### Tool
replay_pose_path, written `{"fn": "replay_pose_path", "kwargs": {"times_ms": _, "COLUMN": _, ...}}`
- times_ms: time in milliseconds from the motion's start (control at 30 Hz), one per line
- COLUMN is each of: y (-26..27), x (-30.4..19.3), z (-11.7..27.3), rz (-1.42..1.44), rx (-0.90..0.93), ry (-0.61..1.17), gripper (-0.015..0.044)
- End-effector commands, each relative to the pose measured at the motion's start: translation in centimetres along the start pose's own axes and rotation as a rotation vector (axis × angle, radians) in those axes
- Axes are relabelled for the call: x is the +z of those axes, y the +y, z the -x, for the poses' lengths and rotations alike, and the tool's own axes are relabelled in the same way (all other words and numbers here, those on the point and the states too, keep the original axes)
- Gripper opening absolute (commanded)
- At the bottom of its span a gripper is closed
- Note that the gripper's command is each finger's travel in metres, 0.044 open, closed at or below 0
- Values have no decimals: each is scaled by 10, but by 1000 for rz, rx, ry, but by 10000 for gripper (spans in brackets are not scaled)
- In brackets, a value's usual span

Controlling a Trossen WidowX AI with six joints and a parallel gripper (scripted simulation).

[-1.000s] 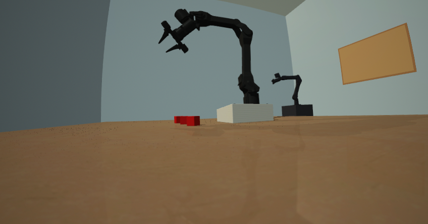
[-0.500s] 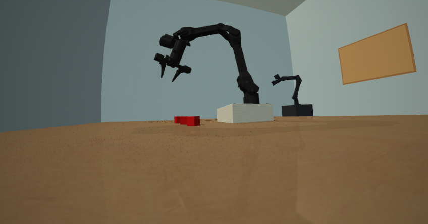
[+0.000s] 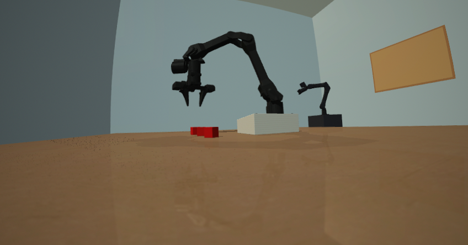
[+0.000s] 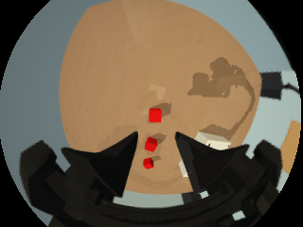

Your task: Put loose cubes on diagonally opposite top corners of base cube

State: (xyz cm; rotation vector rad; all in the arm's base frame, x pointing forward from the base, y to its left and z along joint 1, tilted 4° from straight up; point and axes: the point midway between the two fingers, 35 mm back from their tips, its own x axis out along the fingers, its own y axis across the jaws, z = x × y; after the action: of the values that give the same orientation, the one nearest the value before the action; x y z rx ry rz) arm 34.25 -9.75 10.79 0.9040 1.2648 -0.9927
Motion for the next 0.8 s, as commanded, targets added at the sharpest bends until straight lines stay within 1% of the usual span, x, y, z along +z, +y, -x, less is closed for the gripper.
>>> {"fn": "replay_pose_path", "kwargs": {"times_ms": 0, "y": -1, "x": -1, "z": -25, "rz": 4, "rx": -9, "ry": 11, "gripper": 265}}
{"fn": "replay_pose_path", "kwargs": {"times_ms": 133, "y": -3, "x": -3, "z": -60, "rz": 4, "rx": -9, "ry": 11, "gripper": 265}}
{"fn": "replay_pose_path", "kwargs": {"times_ms": 267, "y": -3, "x": -3, "z": -62, "rz": 4, "rx": -9, "ry": 11, "gripper": 265}}
{"fn": "replay_pose_path", "kwargs": {"times_ms": 400, "y": -3, "x": -3, "z": -76, "rz": 4, "rx": -9, "ry": 11, "gripper": 265}}
{"fn": "replay_pose_path", "kwargs": {"times_ms": 767, "y": -3, "x": -3, "z": -87, "rz": 4, "rx": -9, "ry": 11, "gripper": 265}}
